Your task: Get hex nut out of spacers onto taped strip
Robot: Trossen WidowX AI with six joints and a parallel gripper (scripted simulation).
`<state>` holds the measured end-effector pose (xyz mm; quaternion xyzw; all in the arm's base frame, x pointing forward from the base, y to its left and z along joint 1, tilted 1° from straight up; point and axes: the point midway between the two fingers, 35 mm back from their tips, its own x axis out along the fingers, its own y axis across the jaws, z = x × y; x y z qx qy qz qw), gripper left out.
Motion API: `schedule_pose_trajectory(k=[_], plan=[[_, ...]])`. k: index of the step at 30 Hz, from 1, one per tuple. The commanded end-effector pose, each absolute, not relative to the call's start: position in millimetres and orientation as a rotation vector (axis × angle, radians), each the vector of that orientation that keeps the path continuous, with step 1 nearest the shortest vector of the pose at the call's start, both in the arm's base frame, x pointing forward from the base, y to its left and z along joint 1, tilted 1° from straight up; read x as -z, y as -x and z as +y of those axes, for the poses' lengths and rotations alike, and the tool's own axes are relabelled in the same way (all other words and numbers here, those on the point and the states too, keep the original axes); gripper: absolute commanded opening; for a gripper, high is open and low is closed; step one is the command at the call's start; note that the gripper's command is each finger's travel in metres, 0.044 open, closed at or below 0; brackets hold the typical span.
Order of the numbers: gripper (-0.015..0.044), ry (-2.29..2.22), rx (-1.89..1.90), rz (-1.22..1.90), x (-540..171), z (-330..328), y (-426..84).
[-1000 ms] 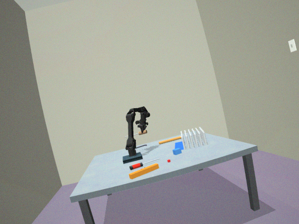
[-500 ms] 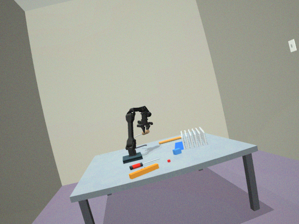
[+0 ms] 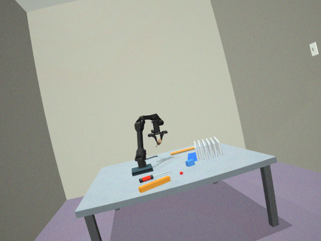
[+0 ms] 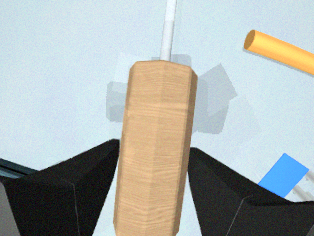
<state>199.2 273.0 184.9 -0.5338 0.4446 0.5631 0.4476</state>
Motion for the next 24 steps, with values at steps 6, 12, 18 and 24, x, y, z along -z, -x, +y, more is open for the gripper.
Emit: schedule_pose_trajectory(k=[6, 12, 18, 24], plan=[[0.0, 1.168, -1.12, 1.228, -186.9, 254.4, -211.8], [0.0, 1.053, -0.929, 1.296, -187.6, 241.9, -220.1], [0.0, 0.931, -0.738, 1.342, -188.6, 229.2, -228.0], [0.0, 0.805, -0.55, 1.369, -189.9, 216.3, -235.3]])
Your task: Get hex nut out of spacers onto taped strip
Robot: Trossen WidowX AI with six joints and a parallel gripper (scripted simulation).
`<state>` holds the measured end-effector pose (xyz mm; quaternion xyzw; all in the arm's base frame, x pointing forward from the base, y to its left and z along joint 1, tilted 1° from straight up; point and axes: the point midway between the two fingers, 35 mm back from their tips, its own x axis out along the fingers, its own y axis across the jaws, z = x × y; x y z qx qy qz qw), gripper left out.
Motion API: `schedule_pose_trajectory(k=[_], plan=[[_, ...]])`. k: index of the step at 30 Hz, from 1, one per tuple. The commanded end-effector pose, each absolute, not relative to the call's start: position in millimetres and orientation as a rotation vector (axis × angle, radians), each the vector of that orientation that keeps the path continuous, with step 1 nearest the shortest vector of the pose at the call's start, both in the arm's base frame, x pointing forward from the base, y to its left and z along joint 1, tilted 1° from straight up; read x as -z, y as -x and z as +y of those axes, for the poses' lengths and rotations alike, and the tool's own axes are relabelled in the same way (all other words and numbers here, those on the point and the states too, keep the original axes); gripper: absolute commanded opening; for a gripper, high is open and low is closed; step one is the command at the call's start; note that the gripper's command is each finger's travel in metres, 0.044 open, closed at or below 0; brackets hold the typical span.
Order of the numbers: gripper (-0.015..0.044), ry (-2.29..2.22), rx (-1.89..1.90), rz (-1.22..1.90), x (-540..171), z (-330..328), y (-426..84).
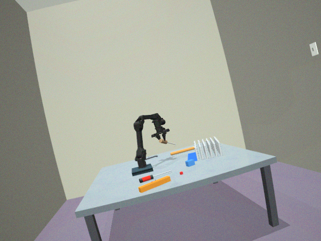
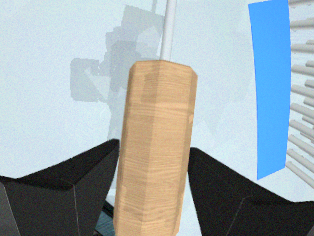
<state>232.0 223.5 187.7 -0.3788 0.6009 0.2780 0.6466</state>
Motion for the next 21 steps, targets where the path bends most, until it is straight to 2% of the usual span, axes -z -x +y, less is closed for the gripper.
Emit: schedule_pose_trajectory(k=[1, 21], plan=[[0.0, 0.783, -0.519, 1.371, -190.1, 214.2, -236.4], [0.0, 0.331, 0.071, 1.319, -196.3, 170.3, -256.6]])
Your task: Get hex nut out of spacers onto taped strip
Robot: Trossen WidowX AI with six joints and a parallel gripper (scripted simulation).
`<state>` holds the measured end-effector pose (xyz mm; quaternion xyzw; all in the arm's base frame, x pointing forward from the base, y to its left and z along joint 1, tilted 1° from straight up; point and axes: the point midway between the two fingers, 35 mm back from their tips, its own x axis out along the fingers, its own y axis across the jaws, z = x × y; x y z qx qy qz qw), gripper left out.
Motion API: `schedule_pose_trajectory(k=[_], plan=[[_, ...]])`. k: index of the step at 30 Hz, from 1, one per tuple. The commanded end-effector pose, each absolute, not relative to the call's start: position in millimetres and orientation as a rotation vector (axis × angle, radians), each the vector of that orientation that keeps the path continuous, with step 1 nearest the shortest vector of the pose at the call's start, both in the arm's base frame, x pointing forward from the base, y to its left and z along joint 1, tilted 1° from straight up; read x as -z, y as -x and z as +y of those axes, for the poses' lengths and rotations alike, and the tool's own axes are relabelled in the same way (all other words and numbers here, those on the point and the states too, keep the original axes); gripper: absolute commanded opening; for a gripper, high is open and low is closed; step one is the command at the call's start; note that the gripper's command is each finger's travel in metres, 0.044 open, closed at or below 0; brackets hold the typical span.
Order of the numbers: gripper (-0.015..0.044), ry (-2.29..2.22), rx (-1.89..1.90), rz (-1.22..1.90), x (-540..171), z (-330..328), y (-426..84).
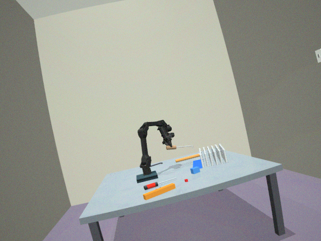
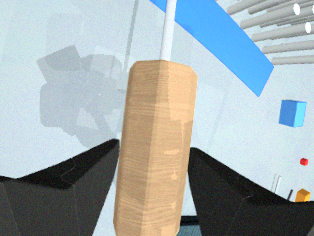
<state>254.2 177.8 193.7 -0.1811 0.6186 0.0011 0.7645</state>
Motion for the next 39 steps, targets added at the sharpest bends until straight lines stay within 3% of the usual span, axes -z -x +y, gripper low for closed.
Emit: schedule_pose_trajectory(k=[1, 17, 39], plan=[[0.0, 0.308, 0.099, 1.312, -196.7, 168.1, -257.4], [0.0, 0.106, 0.324, 1.23, -195.2, 150.2, -265.2], [0.0, 0.105, 0.325, 1.229, -83.9, 156.6, -272.5]])
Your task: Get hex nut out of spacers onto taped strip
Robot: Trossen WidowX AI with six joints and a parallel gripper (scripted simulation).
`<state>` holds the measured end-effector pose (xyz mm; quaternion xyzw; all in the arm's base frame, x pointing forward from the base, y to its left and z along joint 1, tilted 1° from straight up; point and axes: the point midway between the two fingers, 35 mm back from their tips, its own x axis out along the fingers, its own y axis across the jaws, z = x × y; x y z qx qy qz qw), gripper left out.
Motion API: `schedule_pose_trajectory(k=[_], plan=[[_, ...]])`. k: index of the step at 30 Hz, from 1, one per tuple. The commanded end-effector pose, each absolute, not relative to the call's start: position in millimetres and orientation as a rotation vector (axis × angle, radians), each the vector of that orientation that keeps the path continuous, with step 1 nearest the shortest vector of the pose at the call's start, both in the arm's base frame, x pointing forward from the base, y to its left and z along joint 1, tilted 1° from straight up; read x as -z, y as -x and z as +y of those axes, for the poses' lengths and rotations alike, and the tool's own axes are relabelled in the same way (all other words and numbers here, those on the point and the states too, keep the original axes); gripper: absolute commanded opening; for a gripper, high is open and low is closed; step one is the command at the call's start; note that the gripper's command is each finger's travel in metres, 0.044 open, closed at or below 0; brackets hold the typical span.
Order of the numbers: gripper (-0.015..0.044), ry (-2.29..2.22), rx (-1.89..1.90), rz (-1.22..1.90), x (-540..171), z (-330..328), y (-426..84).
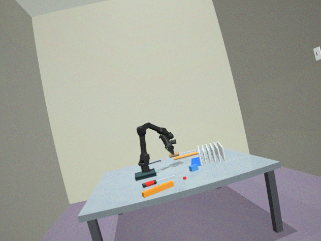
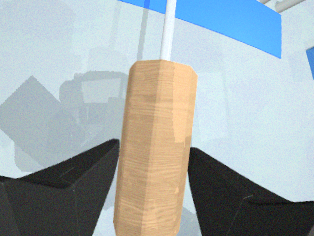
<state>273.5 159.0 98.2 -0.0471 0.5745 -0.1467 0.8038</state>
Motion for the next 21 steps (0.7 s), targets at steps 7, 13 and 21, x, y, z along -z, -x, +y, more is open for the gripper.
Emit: schedule_pose_trajectory(k=[7, 13, 21], plan=[[0.0, 0.106, 0.325, 1.229, -48.9, 152.1, -267.1], [0.0, 0.105, 0.325, 1.228, -42.8, 151.0, -266.3], [0.0, 0.105, 0.324, 1.228, -43.0, 150.2, -272.9]])
